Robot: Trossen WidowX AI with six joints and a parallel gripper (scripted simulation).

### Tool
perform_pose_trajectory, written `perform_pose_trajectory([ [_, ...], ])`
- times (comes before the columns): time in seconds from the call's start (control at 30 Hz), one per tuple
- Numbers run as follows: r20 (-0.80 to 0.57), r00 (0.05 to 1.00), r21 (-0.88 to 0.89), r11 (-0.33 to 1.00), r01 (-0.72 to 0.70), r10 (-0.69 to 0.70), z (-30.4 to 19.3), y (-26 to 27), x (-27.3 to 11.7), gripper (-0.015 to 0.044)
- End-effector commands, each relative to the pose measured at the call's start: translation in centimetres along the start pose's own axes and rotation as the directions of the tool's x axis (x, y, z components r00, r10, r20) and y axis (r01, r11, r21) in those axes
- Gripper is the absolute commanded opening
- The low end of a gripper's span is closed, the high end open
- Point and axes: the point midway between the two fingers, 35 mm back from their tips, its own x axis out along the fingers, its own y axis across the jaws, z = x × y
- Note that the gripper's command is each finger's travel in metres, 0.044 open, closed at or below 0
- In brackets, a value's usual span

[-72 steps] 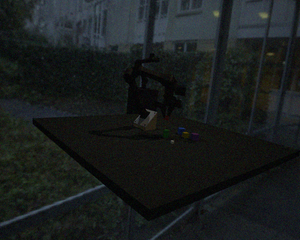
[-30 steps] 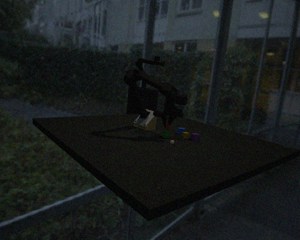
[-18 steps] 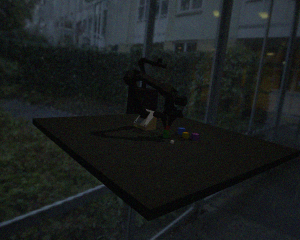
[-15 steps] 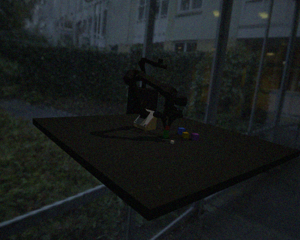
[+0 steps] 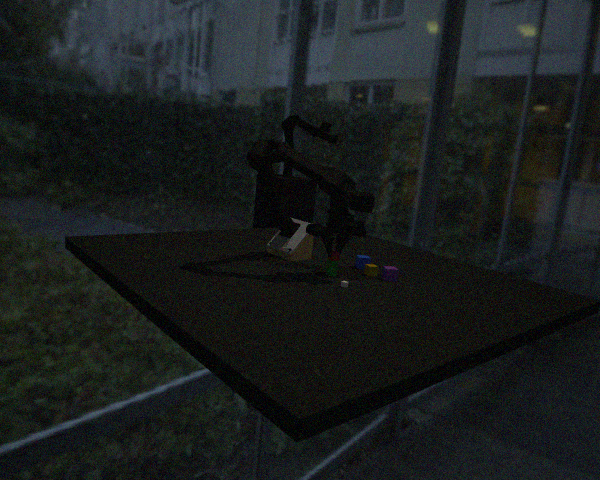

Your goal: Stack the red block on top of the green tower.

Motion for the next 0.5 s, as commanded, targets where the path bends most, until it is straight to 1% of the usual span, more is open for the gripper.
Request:
perform_pose_trajectory([
  [0.0, 0.002, 1.000, -0.006, 1.000, 0.003, -0.003, 0.01, -0.01, 0.06, 0.0000],
  [0.13, 0.001, 1.000, -0.007, 1.000, 0.003, -0.003, 0.02, -0.01, -0.41, 0.0000],
  [0.47, 0.000, 1.000, -0.004, 1.000, 0.001, -0.001, -0.03, 0.00, -0.05, 0.0263],
])
